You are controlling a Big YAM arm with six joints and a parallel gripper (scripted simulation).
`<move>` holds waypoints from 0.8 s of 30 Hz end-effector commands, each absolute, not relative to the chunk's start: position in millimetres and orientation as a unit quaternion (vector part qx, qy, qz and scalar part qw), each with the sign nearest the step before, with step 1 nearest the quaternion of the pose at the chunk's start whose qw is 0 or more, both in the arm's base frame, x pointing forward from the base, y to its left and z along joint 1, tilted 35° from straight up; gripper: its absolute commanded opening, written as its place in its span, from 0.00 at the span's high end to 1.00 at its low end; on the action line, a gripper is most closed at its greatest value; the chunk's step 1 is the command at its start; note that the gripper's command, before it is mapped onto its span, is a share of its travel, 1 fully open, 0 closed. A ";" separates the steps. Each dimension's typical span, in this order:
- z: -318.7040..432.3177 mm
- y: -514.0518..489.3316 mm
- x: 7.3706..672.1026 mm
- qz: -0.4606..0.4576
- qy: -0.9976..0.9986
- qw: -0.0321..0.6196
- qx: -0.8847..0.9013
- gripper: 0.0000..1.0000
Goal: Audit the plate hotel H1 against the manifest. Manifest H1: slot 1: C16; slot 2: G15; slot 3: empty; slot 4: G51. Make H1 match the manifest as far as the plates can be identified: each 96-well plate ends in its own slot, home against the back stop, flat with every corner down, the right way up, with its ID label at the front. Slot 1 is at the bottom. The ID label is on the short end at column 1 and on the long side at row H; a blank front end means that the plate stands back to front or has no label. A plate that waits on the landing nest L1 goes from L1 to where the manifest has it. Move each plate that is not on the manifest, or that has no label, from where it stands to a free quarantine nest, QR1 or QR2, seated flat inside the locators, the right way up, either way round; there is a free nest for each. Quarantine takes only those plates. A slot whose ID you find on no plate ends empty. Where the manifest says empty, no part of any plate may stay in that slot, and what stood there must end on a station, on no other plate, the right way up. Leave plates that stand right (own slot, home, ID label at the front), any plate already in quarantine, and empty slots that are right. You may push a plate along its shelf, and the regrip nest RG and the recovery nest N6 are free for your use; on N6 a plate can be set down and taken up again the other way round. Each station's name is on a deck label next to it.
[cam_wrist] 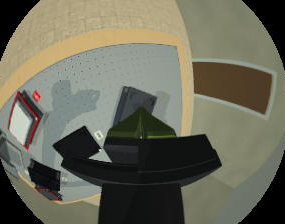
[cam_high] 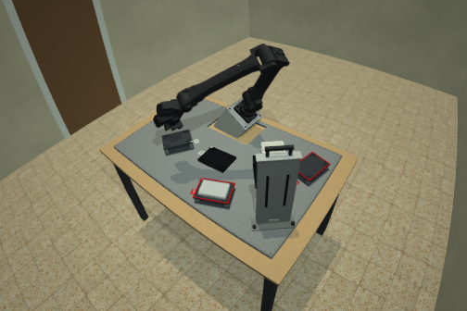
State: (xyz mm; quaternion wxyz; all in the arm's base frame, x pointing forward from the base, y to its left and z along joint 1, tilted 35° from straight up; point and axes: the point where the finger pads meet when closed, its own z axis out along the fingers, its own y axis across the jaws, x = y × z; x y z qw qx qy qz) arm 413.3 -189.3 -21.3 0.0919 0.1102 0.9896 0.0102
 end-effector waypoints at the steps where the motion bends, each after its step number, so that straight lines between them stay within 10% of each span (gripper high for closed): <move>1: 10.5 -207.4 423.6 0.018 0.989 0.109 0.099 1.00; 24: 24.5 -150.4 359.7 0.132 0.989 0.049 0.056 1.00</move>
